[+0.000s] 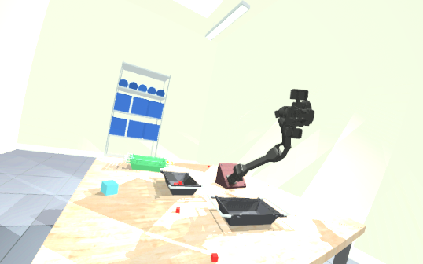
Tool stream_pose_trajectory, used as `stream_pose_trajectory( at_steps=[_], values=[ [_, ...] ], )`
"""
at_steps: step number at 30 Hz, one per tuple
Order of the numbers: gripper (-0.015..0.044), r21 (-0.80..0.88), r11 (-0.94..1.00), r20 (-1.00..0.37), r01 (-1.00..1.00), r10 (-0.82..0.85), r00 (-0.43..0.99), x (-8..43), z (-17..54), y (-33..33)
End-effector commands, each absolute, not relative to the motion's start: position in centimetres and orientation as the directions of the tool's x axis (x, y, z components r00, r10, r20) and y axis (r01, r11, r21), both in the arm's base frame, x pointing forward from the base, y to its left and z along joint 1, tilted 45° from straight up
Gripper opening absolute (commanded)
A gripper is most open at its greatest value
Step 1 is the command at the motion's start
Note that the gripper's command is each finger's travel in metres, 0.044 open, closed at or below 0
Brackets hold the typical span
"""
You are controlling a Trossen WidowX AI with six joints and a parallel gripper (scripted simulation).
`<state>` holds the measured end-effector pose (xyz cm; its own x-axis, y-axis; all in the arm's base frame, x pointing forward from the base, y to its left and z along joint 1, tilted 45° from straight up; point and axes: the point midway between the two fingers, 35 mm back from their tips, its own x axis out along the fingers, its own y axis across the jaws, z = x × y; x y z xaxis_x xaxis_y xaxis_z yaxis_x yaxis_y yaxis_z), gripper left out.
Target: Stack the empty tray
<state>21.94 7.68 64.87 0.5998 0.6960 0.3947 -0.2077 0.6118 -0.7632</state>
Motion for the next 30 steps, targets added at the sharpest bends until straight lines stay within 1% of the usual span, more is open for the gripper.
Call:
stream_pose_trajectory(
  at_steps=[1,4,9,13,16,19,23,27,30],
  values=[
    [0.0081,-0.655,0.669,0.309,-0.35,0.66,0.684,27.5,61.7,6.2],
    [0.0081,-0.56,0.699,0.228,-0.444,0.646,0.729,31.1,59.1,5.4],
    [0.0081,-0.325,0.747,0.042,-0.58,0.624,0.78,37.4,52.8,4.0],
    [0.0081,-0.114,0.771,-0.118,-0.627,0.616,0.779,41.2,47.2,3.1],
    [0.0081,0.06,0.781,-0.248,-0.622,0.615,0.749,43.5,42.3,2.6],
    [0.0081,0.228,0.783,-0.372,-0.578,0.619,0.692,45.0,37.4,2.3],
    [0.0081,0.426,0.775,-0.517,-0.467,0.632,0.577,45.9,30.9,2.1],
    [0.0081,0.589,0.755,-0.637,-0.287,0.653,0.41,45.5,24.4,2.1],
    [0.0081,0.667,0.735,-0.693,-0.124,0.672,0.261,44.5,20.0,2.3]
  ],
)
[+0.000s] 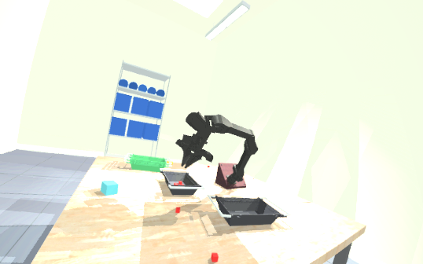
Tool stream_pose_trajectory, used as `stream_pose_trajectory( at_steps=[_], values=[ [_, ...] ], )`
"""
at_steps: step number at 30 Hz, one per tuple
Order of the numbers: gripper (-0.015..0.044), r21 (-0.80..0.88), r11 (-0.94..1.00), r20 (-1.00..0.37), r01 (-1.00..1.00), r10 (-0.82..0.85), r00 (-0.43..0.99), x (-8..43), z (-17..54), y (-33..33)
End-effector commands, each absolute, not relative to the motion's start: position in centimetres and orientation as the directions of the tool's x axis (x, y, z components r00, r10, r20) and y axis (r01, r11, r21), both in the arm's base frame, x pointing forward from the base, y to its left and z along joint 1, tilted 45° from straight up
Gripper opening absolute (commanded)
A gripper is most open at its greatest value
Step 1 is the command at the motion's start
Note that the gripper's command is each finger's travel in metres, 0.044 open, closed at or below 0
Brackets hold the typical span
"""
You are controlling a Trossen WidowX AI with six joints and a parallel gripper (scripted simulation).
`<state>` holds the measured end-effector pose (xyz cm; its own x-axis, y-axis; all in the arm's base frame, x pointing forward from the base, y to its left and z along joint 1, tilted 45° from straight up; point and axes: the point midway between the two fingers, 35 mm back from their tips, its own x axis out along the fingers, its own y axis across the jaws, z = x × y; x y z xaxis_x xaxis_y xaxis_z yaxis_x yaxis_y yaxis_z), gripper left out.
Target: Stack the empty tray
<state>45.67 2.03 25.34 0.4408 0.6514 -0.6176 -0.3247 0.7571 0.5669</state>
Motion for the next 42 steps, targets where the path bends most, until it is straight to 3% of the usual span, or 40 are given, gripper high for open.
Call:
stream_pose_trajectory(
  at_steps=[1,6,42],
  values=[
    [0.0081,0.683,0.728,-0.704,-0.066,0.679,0.208,44.0,18.7,2.3],
    [0.0081,0.699,0.703,-0.712,0.133,0.702,0.025,42.1,14.8,2.6],
    [0.0081,0.7,0.702,-0.711,0.133,0.703,0.026,42.2,10.9,5.8]
  ],
)
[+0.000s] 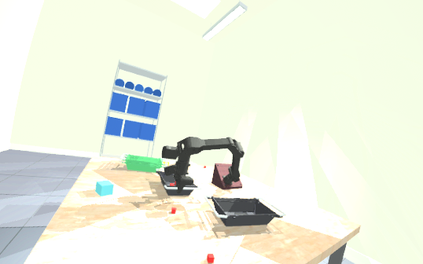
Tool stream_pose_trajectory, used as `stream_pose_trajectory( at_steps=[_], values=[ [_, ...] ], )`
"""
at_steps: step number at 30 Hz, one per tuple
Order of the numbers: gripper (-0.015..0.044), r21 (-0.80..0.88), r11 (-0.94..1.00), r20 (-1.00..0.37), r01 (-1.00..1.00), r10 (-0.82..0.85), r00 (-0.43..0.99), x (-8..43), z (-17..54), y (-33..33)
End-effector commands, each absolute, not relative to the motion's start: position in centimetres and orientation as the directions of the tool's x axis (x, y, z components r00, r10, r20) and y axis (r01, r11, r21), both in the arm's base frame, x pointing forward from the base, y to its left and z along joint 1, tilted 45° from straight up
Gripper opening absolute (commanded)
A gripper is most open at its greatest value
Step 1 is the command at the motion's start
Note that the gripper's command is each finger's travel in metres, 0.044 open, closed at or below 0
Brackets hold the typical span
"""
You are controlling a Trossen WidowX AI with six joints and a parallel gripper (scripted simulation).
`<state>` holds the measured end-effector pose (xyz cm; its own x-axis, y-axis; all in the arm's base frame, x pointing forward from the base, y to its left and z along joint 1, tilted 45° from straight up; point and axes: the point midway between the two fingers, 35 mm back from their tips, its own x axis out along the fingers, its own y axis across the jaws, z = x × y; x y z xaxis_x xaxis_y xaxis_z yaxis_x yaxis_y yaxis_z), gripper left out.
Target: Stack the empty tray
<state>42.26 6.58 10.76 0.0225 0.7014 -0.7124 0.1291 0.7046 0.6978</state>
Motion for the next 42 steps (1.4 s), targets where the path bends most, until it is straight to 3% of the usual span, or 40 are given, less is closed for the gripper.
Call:
stream_pose_trajectory(
  at_steps=[1,27,42],
  values=[
    [0.0081,0.699,0.702,-0.711,0.133,0.703,0.026,42.2,11.1,5.3],
    [0.0081,0.698,0.704,-0.712,0.133,0.701,0.025,41.3,6.3,0.6],
    [0.0081,0.696,0.705,-0.714,0.134,0.7,0.025,41.3,9.9,-2.2]
  ],
)
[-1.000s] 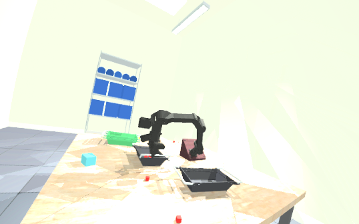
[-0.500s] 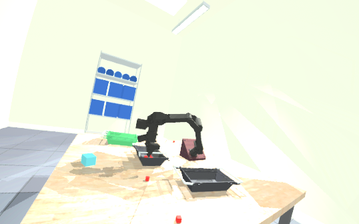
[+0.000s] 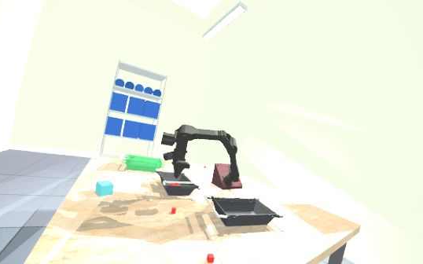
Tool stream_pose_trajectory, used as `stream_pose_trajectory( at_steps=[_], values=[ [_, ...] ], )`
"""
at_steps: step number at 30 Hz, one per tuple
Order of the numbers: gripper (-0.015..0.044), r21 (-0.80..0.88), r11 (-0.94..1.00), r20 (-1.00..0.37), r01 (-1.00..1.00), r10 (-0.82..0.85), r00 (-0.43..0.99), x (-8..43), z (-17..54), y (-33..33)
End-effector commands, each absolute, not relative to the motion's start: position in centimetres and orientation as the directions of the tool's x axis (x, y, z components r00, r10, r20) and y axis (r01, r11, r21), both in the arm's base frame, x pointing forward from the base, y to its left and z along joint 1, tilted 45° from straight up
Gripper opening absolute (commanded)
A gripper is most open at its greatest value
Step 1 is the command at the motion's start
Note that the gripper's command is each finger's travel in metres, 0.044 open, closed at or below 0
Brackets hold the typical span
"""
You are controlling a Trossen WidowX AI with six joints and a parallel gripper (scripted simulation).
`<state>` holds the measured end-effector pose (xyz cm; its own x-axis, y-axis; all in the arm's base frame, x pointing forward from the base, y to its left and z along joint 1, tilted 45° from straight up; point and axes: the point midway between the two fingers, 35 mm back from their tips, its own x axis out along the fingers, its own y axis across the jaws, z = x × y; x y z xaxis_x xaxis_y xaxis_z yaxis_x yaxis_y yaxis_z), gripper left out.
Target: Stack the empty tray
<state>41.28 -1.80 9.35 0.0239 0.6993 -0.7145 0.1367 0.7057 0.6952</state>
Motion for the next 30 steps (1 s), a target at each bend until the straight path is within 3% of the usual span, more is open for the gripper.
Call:
stream_pose_trajectory(
  at_steps=[1,30],
  values=[
    [0.0081,0.695,0.706,-0.714,0.137,0.699,0.024,41.28,9.35,-1.8],
    [0.0081,0.694,0.701,-0.714,0.166,0.699,0.035,41.21,10.28,-2.76]
  ],
)
